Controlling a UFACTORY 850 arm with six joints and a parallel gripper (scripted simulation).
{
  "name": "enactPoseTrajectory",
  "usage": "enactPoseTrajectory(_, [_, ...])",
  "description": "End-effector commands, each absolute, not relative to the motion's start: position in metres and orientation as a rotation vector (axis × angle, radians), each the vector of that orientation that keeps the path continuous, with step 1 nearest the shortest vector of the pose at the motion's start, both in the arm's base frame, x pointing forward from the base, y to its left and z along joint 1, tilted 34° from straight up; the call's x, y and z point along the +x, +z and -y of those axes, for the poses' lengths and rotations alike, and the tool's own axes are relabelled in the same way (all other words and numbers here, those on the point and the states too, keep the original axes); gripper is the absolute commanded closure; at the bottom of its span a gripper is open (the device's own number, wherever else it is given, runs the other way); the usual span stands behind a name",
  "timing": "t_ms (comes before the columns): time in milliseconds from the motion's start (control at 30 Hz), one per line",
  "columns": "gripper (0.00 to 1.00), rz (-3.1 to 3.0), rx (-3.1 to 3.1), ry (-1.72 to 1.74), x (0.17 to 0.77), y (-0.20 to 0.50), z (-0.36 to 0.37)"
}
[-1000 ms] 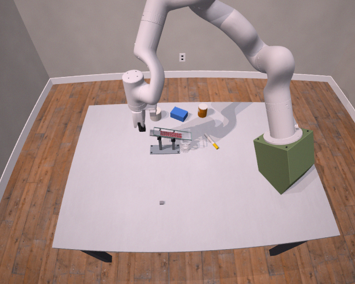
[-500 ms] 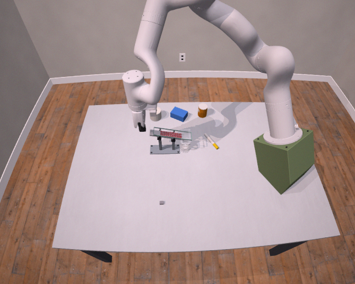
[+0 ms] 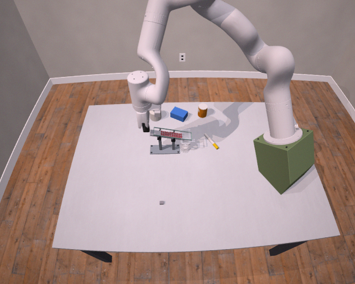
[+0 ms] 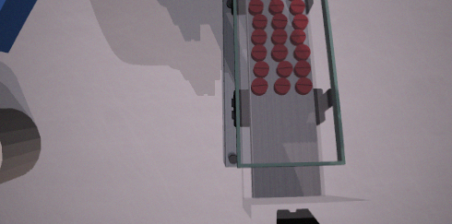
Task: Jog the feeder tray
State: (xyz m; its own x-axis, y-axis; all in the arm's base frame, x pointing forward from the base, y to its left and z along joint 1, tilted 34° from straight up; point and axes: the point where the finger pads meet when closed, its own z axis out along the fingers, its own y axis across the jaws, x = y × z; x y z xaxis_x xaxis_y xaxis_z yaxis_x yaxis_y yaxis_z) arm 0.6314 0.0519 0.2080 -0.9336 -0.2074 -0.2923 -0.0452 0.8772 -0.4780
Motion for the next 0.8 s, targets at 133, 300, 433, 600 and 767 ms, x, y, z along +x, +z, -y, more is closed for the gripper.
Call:
enactPoseTrajectory(133, [1.00, -2.709, -0.188, -0.679, 0.630, 0.208, -0.052])
enactPoseTrajectory(300, [1.00, -2.709, -0.188, -0.679, 0.631, 0.208, -0.052])
enactPoseTrajectory(433, [1.00, -2.709, -0.188, -0.679, 0.648, 0.219, -0.059])
enactPoseTrajectory(600, [1.00, -2.709, -0.188, -0.679, 0.649, 0.219, -0.059])
enactPoseTrajectory(767, [1.00, -2.709, -0.188, -0.679, 0.649, 0.219, -0.059])
